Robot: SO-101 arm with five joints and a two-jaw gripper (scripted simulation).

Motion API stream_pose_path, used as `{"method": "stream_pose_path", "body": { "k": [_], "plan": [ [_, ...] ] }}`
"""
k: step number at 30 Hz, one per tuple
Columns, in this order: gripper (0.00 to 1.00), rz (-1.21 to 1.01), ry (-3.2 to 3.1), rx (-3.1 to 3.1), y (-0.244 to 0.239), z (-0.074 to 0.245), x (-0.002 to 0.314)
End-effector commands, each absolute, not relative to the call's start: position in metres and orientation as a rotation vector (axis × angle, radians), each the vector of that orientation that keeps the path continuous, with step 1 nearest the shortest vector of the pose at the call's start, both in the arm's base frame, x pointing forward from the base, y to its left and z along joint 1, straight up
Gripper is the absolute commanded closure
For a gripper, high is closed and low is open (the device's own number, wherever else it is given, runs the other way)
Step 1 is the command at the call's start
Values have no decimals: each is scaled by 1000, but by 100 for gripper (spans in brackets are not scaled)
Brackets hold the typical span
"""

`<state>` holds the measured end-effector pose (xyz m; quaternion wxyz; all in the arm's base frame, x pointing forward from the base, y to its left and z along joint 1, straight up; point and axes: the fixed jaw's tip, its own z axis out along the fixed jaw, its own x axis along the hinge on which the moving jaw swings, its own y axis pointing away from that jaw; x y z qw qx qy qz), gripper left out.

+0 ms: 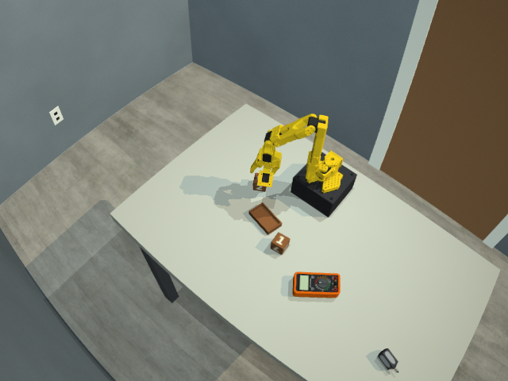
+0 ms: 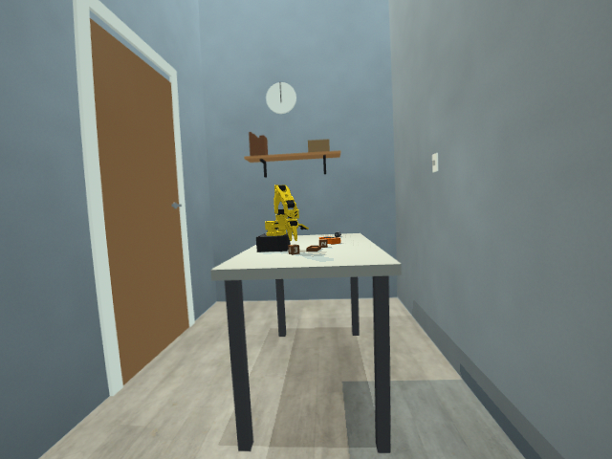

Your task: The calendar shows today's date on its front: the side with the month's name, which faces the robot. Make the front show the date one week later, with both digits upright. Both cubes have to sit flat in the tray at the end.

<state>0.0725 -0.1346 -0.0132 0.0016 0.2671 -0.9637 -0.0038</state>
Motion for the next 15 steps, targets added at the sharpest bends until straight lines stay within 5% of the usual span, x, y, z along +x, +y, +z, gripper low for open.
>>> {"method": "stream_pose_path", "body": {
  "k": [1,15],
  "plan": [
    [65,-31,-3024,836,-134,-16,70],
    [65,-31,-3024,836,-134,-24,71]
  ]
}}
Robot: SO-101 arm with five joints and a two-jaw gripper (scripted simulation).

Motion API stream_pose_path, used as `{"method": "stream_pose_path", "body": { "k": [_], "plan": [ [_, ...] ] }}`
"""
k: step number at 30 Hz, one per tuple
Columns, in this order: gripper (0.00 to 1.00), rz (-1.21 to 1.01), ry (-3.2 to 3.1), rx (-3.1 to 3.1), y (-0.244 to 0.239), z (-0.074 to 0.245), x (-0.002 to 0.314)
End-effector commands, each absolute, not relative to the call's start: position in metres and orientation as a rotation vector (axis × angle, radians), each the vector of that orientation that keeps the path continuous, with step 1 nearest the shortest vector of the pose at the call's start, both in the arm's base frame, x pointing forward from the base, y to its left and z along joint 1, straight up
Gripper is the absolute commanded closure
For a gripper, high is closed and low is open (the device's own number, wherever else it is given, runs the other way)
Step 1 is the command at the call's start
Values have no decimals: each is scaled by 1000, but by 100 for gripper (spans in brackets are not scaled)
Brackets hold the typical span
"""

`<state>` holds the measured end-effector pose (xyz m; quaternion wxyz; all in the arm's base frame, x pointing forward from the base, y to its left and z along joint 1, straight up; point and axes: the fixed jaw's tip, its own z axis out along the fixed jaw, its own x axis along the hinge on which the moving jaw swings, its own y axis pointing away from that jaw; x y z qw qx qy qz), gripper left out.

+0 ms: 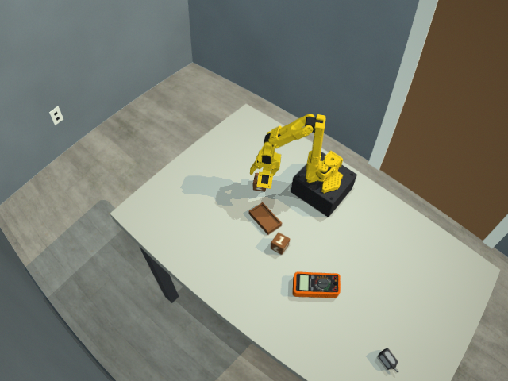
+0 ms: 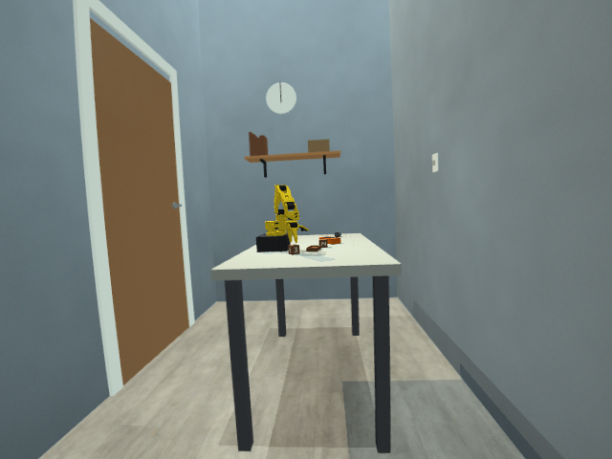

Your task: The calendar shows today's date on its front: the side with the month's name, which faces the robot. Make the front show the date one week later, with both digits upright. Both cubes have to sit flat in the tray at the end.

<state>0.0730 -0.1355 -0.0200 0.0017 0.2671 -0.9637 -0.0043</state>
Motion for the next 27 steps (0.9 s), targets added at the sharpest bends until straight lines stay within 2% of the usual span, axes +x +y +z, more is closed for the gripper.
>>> {"method": "stream_pose_path", "body": {
  "k": [1,27],
  "plan": [
    [65,-31,-3024,836,-134,-24,71],
    [65,-31,-3024,836,-133,-54,70]
  ]
}}
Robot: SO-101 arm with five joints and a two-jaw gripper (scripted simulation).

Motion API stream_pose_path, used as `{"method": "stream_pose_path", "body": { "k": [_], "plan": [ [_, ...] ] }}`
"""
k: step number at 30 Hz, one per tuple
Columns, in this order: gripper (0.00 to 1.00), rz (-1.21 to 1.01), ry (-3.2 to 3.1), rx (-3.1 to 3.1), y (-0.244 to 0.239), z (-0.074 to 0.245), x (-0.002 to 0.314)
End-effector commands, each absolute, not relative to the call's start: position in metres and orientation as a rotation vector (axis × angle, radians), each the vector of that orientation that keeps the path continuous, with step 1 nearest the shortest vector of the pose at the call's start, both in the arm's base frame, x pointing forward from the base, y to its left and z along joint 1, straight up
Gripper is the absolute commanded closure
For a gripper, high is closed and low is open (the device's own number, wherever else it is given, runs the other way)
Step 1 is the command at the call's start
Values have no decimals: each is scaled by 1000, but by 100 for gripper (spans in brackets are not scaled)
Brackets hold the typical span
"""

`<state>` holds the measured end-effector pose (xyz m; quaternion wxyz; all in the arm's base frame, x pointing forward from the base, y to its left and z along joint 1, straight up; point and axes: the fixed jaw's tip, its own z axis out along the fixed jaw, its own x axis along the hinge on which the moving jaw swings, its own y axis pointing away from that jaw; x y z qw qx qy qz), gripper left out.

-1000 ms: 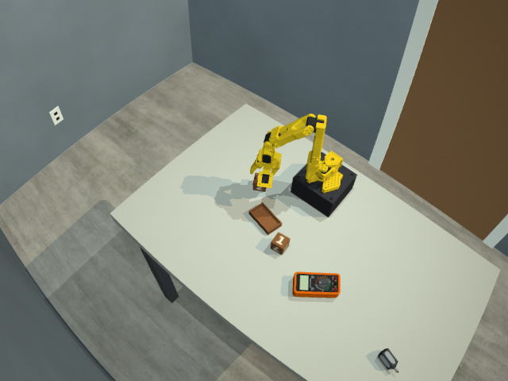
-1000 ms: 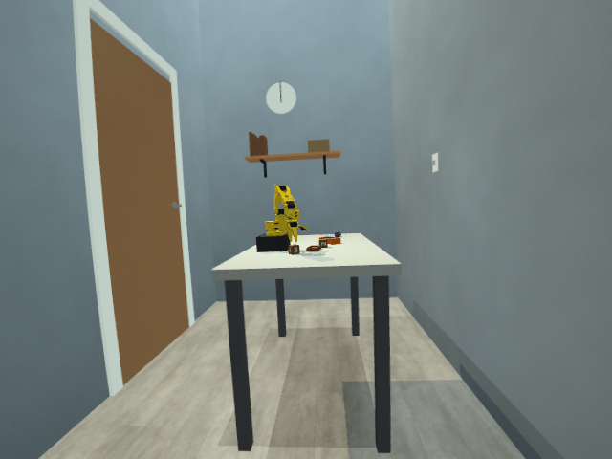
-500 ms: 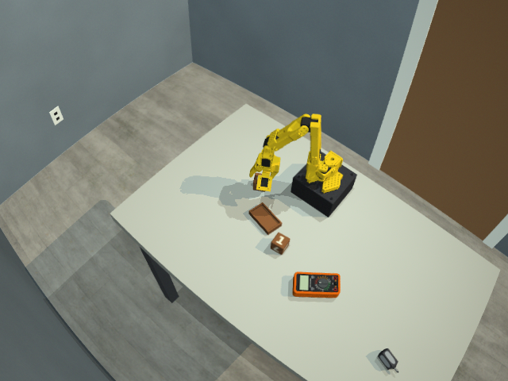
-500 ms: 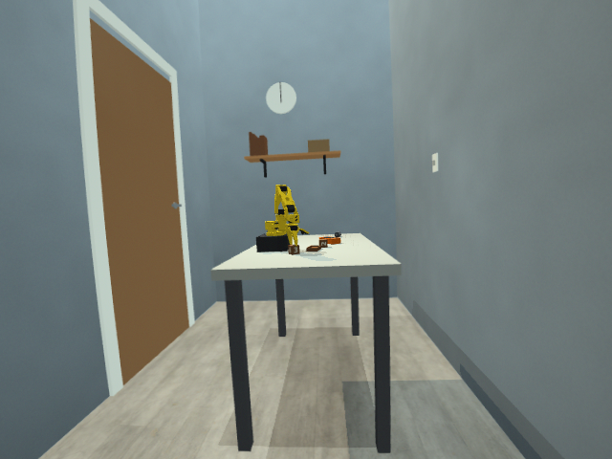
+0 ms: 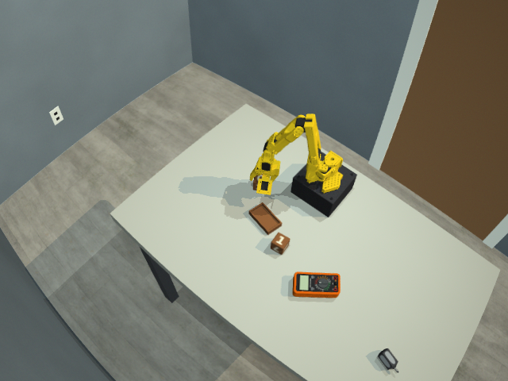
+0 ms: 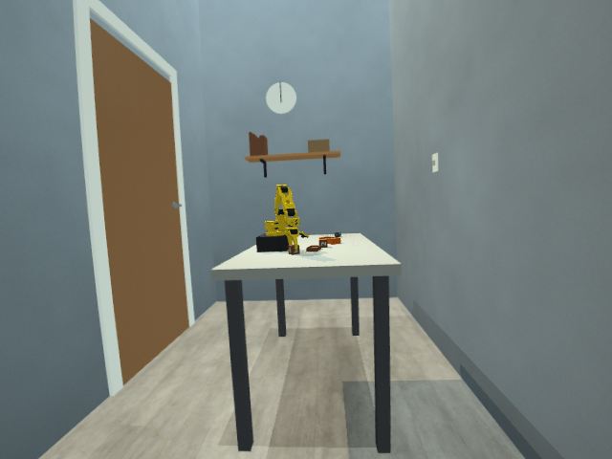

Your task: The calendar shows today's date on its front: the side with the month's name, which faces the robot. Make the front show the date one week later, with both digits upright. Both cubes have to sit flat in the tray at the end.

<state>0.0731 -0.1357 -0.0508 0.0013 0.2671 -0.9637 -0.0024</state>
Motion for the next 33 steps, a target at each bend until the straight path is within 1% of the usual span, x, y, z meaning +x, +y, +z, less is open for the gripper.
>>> {"method": "stream_pose_path", "body": {
  "k": [1,17,33],
  "plan": [
    [65,-31,-3024,836,-133,-55,70],
    [66,-31,-3024,836,-133,-55,70],
    [69,-31,-3024,836,-135,-55,72]
  ]
}}
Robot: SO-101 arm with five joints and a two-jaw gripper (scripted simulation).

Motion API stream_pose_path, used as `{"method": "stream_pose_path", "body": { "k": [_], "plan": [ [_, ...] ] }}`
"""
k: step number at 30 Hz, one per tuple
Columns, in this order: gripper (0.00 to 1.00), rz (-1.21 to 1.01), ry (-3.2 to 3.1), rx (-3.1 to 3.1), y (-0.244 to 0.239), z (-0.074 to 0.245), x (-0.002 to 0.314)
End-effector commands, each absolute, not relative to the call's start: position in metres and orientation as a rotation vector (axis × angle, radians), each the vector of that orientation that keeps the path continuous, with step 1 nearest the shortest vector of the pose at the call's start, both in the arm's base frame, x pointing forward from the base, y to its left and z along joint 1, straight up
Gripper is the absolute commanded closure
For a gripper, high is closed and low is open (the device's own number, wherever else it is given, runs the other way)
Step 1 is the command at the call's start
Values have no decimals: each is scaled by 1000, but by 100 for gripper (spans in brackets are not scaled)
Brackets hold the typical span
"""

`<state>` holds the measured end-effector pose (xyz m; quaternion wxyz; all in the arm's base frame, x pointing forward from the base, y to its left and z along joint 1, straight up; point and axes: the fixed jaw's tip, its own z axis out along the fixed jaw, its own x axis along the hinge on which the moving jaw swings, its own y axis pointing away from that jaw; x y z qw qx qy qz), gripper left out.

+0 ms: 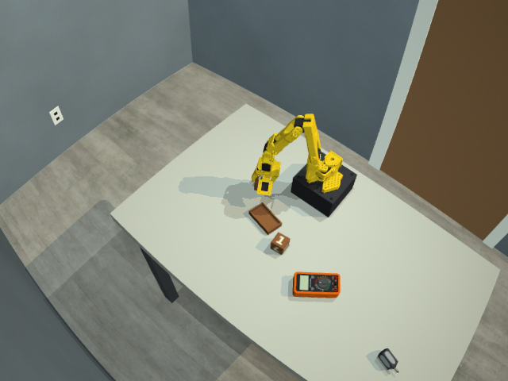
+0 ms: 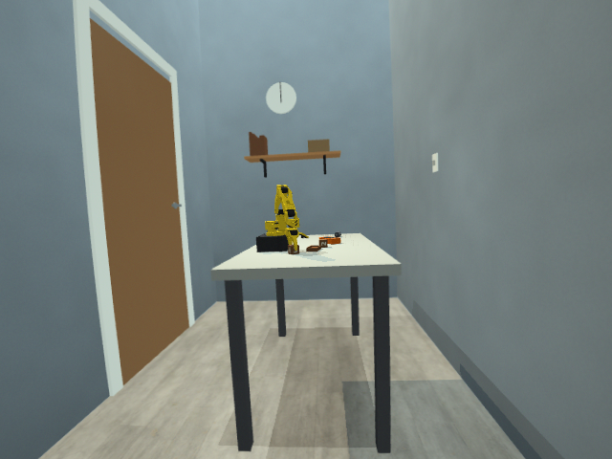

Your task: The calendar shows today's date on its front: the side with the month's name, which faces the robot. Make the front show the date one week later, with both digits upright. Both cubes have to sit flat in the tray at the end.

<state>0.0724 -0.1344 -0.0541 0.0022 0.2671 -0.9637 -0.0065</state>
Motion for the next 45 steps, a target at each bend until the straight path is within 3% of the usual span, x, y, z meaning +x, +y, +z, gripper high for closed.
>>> {"method": "stream_pose_path", "body": {
  "k": [1,31,45],
  "plan": [
    [70,-31,-3024,836,-135,-55,72],
    [74,-31,-3024,836,-138,-55,73],
    [90,-31,-3024,836,-138,-55,73]
  ]
}}
